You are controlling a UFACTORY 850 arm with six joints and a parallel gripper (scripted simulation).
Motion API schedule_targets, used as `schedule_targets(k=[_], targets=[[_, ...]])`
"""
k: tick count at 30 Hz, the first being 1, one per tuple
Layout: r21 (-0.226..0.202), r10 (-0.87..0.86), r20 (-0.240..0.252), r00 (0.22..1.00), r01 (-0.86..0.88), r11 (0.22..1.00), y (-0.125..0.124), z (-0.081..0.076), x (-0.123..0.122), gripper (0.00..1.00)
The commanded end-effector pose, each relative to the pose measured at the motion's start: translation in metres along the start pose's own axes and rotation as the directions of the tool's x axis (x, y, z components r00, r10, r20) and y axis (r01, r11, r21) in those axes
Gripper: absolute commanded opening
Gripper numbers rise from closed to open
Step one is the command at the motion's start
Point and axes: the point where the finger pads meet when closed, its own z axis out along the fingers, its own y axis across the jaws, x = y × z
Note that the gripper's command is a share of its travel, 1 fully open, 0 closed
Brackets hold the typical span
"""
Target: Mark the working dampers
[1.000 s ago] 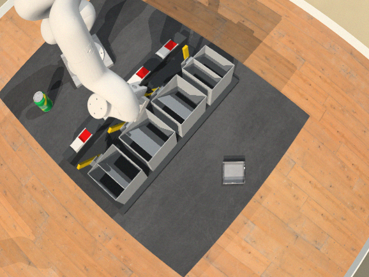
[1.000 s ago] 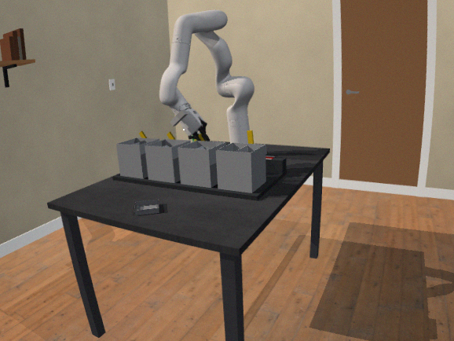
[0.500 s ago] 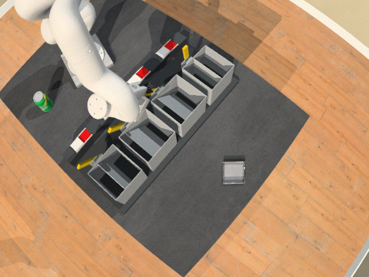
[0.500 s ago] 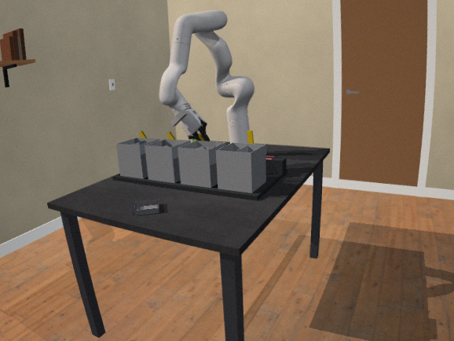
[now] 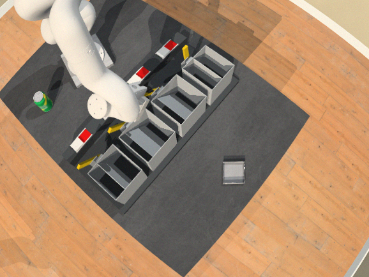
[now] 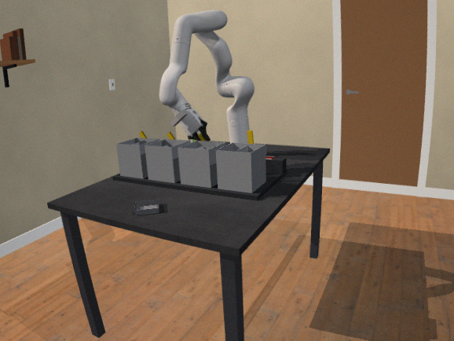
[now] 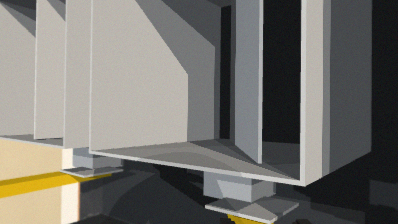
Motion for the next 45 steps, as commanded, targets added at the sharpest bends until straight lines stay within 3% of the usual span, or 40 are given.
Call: schedule_targets(k=[1,2,20,27,40,45], targets=[[0.0,-0.001,-0.001,1.0,0.001,1.0,0.0,-0.001,0.001,0.35],[0.0,-0.001,-0.001,1.0,0.001,1.0,0.0,-0.001,0.001,0.39],[0.0,-0.001,-0.001,1.0,0.001,1.0,0.0,-0.006,0.001,0.39],[0.0,-0.001,-0.001,1.0,0.001,1.0,0.0,-0.018,0.001,0.39],[0.0,-0.001,-0.001,1.0,0.001,1.0,0.0,-0.067,0.001,0.39],[0.0,-0.001,-0.001,1.0,0.001,1.0,0.0,-0.074,0.001,0.39]])
